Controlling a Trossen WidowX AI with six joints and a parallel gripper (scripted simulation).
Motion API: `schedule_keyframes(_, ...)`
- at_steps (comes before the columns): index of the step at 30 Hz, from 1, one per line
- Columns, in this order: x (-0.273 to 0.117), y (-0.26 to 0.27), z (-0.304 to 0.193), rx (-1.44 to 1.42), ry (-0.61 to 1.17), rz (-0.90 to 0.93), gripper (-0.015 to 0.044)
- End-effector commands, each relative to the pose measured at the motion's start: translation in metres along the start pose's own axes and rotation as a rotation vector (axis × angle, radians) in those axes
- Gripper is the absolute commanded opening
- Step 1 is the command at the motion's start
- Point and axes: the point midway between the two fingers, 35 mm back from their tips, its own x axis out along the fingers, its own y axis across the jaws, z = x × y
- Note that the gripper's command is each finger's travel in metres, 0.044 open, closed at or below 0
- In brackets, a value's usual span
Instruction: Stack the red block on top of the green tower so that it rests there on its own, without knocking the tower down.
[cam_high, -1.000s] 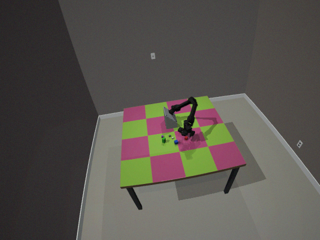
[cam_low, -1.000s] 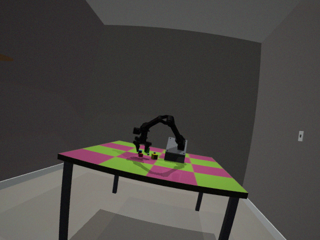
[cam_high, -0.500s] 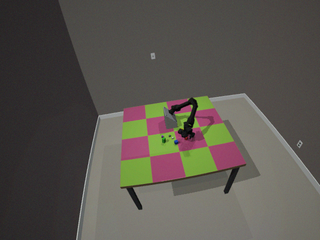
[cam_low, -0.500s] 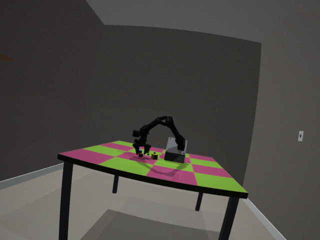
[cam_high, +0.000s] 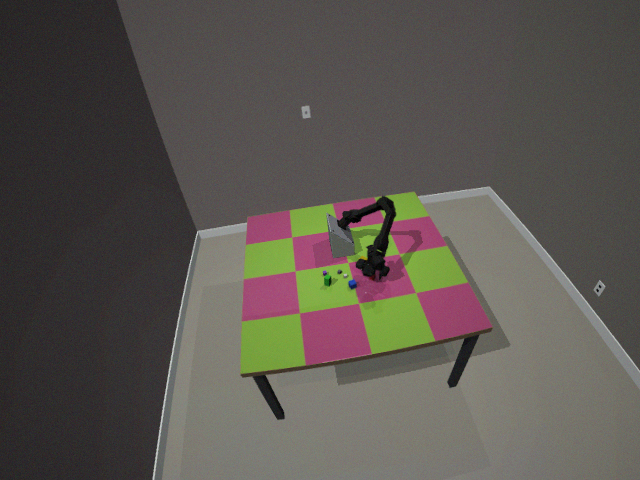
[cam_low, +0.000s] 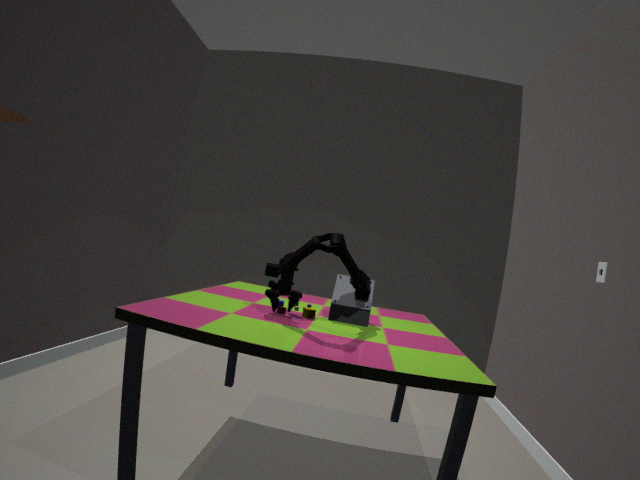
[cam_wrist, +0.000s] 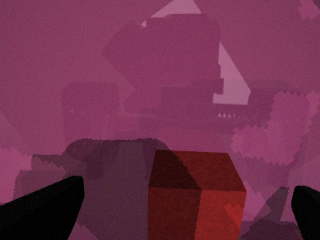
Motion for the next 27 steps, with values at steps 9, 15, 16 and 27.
schedule_keyframes(9, 0.0, -0.001, 0.001, 0.004, -0.003, -0.001, 0.0256)
schedule_keyframes(15, 0.0, -0.001, 0.001, 0.004, -0.003, -0.001, 0.0118)
schedule_keyframes(16, 0.0, -0.001, 0.001, 0.004, -0.003, -0.001, 0.0112)
schedule_keyframes(27, -0.02, 0.0, 0.001, 0.004, -0.004, -0.002, 0.0)
